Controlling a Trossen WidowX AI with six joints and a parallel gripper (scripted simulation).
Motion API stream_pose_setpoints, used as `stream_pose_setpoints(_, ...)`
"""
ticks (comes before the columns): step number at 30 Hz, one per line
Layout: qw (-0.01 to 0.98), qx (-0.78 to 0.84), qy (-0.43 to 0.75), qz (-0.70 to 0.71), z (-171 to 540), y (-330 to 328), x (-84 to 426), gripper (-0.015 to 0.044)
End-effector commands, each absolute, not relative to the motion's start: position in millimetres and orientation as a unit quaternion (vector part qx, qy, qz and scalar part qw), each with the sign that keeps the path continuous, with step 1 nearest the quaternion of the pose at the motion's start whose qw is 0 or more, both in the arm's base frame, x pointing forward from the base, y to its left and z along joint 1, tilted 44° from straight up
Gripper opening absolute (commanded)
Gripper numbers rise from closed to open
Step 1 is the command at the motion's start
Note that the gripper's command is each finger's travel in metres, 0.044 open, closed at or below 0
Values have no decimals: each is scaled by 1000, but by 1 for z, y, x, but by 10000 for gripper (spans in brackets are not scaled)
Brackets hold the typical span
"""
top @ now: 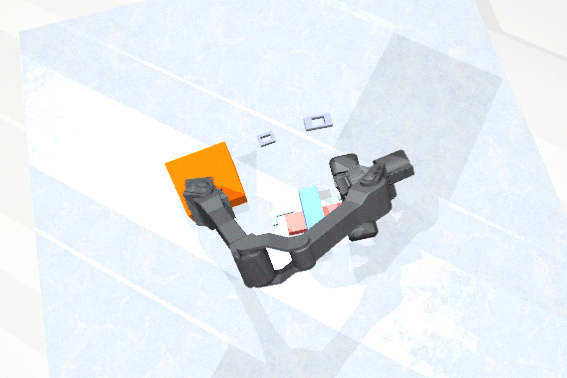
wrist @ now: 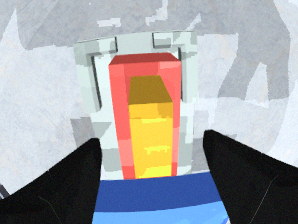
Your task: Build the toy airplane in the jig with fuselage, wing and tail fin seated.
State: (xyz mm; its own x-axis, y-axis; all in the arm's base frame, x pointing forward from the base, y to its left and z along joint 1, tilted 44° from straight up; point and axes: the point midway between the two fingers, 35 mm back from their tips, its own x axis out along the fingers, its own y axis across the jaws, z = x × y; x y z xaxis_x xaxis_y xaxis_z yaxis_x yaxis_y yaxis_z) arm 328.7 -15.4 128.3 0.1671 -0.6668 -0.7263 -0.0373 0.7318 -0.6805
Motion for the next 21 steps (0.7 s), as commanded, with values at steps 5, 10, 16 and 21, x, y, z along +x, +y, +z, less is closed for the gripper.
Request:
stream_pose_setpoints(5, 715, -292, 597, -218, 179, 33, 317, 260)
stream_pose_setpoints(10, 715, -292, 597, -218, 178, 34, 320, 260)
stream_pose_setpoints(16, 715, -292, 597, -218, 179, 34, 320, 260)
stream_pose_setpoints(21, 715, -292, 597, -218, 179, 34, 320, 260)
